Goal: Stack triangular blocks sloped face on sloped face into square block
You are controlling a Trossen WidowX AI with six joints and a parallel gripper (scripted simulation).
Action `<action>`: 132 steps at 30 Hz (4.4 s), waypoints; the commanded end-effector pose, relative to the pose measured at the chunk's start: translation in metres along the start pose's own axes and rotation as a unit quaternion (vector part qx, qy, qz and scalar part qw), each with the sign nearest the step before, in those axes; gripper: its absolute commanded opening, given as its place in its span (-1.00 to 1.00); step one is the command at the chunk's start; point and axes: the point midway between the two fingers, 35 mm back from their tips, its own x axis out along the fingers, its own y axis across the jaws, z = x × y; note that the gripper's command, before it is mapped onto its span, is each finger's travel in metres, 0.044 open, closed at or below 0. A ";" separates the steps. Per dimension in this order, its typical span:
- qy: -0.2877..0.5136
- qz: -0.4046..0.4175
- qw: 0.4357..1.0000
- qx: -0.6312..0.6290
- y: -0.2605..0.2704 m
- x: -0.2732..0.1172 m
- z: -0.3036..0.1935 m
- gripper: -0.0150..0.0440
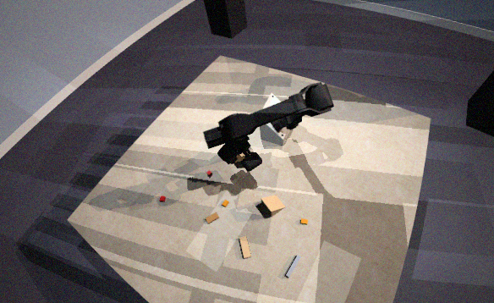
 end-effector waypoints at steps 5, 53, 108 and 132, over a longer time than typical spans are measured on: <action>-0.006 -0.001 1.000 0.001 0.032 -0.013 0.001 -0.49; -0.002 0.005 1.000 -0.001 0.184 -0.039 -0.058 -0.49; -0.001 0.013 1.000 -0.002 0.187 0.043 -0.028 -0.49; -0.001 0.014 1.000 -0.002 0.188 0.058 -0.022 -0.49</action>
